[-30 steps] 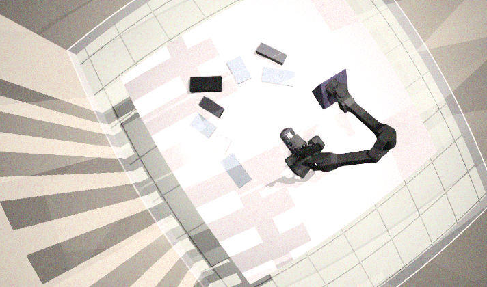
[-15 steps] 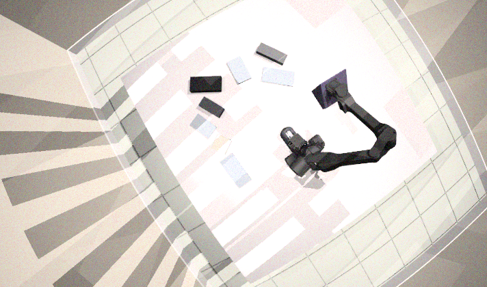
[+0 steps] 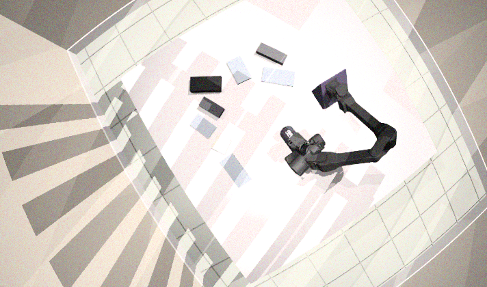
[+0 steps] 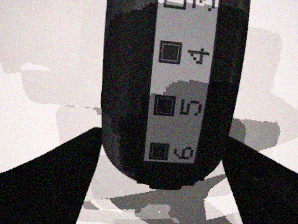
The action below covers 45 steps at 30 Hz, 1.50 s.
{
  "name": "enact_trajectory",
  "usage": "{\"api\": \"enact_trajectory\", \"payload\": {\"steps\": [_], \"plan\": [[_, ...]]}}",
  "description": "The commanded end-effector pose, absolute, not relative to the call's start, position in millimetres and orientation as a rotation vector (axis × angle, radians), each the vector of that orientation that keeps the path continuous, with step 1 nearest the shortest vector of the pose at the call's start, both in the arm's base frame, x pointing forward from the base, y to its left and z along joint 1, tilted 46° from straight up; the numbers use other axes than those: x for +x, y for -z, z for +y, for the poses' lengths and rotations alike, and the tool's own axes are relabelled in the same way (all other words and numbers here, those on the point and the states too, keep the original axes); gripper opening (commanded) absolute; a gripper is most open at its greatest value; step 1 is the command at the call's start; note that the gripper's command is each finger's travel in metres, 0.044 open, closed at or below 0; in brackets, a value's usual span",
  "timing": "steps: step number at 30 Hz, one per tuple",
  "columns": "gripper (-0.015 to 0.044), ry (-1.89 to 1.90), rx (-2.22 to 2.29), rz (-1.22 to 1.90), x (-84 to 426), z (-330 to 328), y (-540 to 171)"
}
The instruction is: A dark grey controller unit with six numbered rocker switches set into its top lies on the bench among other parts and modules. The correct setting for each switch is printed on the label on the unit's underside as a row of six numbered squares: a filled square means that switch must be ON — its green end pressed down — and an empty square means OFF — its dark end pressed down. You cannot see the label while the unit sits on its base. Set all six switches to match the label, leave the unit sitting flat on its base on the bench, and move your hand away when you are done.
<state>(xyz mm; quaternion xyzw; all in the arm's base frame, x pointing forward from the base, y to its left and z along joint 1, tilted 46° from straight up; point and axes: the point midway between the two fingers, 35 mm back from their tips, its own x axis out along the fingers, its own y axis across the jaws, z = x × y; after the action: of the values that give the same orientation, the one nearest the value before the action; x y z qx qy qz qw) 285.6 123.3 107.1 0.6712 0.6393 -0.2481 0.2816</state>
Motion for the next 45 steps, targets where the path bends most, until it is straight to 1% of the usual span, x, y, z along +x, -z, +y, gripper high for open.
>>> {"api": "enact_trajectory", "payload": {"steps": [1, 45], "plan": [[0.0335, 0.658, 1.803, 1.698, 288, 117, -111], [0.0335, 0.660, 1.802, 1.697, 286, 83, -119]]}}
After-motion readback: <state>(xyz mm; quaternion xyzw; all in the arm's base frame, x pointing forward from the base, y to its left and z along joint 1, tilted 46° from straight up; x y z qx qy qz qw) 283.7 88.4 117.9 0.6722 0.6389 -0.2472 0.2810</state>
